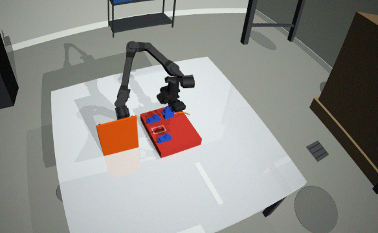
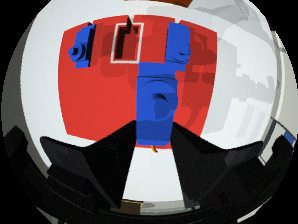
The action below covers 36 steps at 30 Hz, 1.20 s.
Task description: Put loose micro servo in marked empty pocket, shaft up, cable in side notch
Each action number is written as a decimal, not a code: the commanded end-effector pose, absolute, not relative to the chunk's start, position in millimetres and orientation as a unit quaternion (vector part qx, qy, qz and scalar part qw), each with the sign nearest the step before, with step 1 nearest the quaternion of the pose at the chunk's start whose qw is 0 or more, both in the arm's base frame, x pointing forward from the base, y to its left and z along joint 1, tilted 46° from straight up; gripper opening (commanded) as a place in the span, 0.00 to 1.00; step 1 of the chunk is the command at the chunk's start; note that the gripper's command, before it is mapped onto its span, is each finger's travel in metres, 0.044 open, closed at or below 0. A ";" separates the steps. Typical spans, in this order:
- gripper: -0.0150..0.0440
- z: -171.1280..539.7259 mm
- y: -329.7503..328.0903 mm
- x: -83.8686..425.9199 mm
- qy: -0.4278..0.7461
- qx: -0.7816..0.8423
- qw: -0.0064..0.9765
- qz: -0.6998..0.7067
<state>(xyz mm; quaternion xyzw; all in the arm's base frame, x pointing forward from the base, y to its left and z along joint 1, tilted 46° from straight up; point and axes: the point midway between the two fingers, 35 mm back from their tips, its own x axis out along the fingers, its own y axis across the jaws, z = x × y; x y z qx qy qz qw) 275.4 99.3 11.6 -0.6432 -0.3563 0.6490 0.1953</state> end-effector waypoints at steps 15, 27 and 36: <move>0.25 -20.6 66.2 284.2 -0.391 -0.657 0.156 0.625; 0.25 -20.6 66.3 284.3 -0.512 -0.675 0.017 0.531; 0.25 -20.6 66.3 284.3 -0.589 -0.669 -0.089 0.444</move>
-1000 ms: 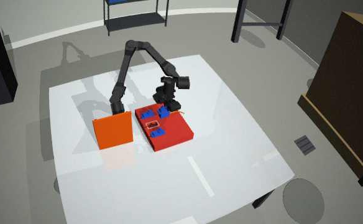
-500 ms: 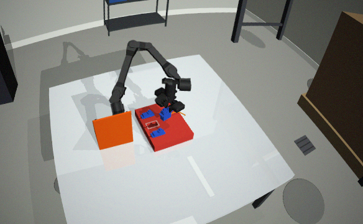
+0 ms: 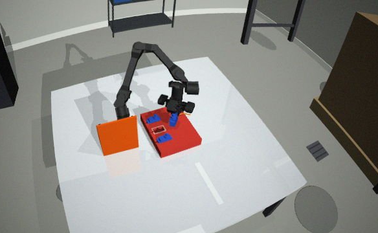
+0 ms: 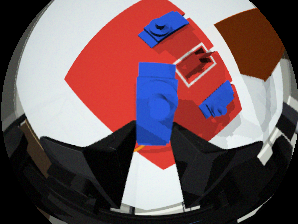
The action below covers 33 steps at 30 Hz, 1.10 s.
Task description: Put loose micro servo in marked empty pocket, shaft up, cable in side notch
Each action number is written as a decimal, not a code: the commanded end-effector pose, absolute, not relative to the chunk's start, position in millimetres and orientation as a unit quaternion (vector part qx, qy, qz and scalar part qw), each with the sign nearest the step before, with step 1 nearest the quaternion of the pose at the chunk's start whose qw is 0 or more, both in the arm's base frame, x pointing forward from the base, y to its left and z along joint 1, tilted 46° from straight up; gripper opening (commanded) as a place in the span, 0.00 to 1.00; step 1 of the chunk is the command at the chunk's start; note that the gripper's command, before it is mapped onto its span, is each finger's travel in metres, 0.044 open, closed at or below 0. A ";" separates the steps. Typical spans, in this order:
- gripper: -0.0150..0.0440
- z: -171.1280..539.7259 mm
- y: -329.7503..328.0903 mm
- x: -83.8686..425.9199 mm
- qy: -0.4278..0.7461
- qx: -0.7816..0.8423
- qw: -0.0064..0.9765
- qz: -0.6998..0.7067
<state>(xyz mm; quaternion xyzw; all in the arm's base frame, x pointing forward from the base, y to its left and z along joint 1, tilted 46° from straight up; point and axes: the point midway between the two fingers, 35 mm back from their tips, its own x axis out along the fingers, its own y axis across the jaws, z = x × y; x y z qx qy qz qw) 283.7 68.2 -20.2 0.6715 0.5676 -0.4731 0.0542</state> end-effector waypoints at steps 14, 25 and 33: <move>0.25 -20.6 66.3 284.3 0.679 0.628 0.248 -0.289; 0.25 -20.6 66.3 284.3 0.721 0.569 0.363 -0.154; 0.25 -20.6 66.2 284.3 0.736 0.513 0.438 -0.053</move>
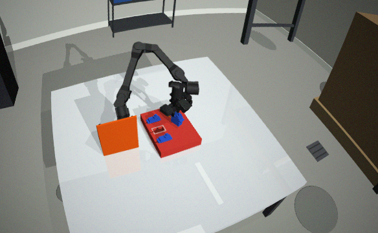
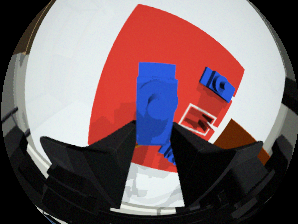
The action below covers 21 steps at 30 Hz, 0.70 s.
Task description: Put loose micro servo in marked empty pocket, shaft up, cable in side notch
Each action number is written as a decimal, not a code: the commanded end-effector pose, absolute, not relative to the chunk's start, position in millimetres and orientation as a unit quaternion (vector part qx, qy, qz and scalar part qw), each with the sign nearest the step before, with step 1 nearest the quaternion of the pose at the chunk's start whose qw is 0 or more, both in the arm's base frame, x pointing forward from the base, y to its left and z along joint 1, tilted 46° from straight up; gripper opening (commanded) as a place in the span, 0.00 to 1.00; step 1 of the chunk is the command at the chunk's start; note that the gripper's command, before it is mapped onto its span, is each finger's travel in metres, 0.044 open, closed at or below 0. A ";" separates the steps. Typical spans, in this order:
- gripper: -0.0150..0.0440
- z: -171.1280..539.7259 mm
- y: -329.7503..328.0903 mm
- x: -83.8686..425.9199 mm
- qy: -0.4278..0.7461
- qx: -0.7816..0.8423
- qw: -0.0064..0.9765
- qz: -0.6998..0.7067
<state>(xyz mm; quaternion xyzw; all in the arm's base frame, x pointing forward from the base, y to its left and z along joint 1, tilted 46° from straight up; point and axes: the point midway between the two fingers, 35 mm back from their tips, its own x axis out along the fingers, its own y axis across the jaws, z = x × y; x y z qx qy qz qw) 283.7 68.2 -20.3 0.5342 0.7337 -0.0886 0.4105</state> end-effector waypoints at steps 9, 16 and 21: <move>0.25 -20.6 66.2 284.3 0.735 0.439 0.513 0.063; 0.25 -20.6 66.2 284.3 0.722 0.373 0.563 0.152; 0.25 -20.6 66.2 284.3 0.706 0.323 0.593 0.214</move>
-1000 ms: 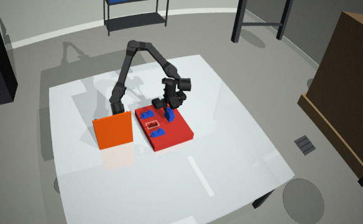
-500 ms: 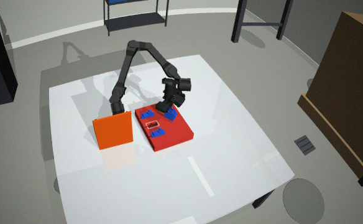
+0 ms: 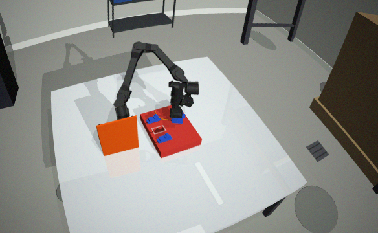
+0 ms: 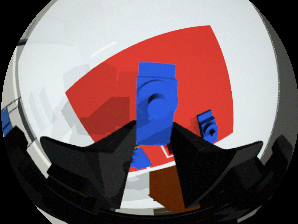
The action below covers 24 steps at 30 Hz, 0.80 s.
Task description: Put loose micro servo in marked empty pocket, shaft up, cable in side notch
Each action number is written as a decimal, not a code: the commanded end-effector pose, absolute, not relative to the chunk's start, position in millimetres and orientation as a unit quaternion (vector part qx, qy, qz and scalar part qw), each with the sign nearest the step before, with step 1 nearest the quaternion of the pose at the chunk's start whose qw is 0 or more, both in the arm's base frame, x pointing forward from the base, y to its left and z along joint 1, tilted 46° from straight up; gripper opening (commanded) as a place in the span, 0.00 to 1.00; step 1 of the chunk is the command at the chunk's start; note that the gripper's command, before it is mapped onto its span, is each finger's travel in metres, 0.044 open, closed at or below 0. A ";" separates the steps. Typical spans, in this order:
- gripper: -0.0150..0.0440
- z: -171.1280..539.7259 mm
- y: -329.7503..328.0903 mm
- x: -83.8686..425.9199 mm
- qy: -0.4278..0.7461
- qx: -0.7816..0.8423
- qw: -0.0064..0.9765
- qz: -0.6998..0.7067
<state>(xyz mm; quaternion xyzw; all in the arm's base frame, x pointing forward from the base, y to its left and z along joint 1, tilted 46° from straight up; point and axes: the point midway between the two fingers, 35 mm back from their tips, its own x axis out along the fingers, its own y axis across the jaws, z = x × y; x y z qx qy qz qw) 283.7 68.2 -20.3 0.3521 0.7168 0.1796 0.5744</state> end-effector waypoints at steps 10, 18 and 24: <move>0.25 -20.6 66.2 284.3 0.659 0.217 0.639 0.331; 0.25 -20.8 65.6 280.4 0.656 0.210 0.642 0.339; 0.25 -22.2 61.6 258.4 0.656 0.210 0.641 0.338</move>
